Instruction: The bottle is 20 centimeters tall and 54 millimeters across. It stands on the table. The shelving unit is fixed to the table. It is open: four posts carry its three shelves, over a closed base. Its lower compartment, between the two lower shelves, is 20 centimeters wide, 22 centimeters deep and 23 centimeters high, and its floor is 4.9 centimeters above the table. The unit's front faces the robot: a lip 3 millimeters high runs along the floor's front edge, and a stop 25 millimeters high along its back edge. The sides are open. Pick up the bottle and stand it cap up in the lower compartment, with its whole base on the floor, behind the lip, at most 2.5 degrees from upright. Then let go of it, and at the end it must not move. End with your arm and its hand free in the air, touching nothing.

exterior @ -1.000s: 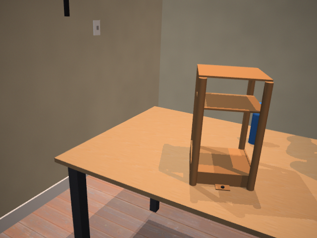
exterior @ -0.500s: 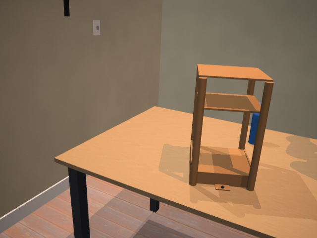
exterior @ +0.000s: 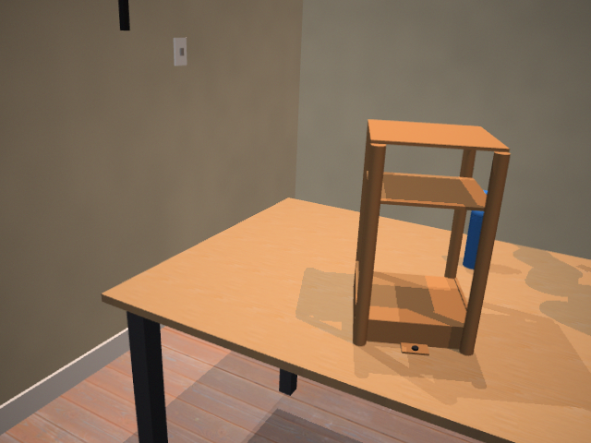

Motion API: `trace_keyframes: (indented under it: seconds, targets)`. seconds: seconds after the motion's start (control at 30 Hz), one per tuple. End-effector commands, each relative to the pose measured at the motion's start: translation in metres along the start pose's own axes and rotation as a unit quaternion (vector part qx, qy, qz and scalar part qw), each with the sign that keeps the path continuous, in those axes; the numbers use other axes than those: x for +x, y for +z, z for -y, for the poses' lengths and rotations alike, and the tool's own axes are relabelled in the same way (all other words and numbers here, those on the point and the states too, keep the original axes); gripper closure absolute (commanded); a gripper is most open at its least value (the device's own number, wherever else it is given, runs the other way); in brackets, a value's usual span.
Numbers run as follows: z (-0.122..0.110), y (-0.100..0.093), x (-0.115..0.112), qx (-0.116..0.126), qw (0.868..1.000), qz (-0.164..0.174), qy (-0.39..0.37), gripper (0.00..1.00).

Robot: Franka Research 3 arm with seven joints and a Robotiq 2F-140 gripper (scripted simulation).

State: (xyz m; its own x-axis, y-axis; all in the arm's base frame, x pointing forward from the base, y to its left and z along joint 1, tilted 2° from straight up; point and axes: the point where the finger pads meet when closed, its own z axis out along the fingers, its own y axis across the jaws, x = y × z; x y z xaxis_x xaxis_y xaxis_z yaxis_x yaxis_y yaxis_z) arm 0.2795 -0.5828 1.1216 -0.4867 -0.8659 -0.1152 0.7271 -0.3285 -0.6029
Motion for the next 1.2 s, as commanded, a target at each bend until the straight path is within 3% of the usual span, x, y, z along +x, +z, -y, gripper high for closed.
trace_keyframes:
  seconds: [0.0, 0.1, 0.13, 0.37, 0.4, 0.57, 0.6, 0.8, 0.83, 1.03, 1.07, 1.17]
  targets:
    - [-0.007, 0.010, -0.017, -0.006, 1.000, 0.018, 0.022, 0.00]
    - [-0.007, 0.010, -0.017, -0.006, 1.000, 0.018, 0.022, 0.00]
    - [-0.031, 0.018, -0.052, -0.022, 0.998, 0.044, 0.030, 0.00]
    - [-0.031, 0.018, -0.052, -0.022, 0.998, 0.044, 0.030, 0.00]
    - [-0.056, 0.025, -0.088, -0.041, 0.996, 0.071, 0.040, 0.00]
    - [-0.057, 0.025, -0.090, -0.042, 0.996, 0.072, 0.040, 0.00]
    - [-0.079, 0.029, -0.122, -0.059, 0.993, 0.095, 0.048, 0.00]
    - [-0.086, 0.029, -0.132, -0.065, 0.991, 0.102, 0.051, 0.00]
    - [-0.110, 0.031, -0.166, -0.085, 0.987, 0.126, 0.060, 0.00]
    - [-0.118, 0.031, -0.177, -0.091, 0.985, 0.133, 0.063, 0.00]
    - [-0.139, 0.029, -0.208, -0.111, 0.979, 0.154, 0.071, 0.00]
    - [-0.151, 0.028, -0.224, -0.121, 0.976, 0.165, 0.075, 0.00]
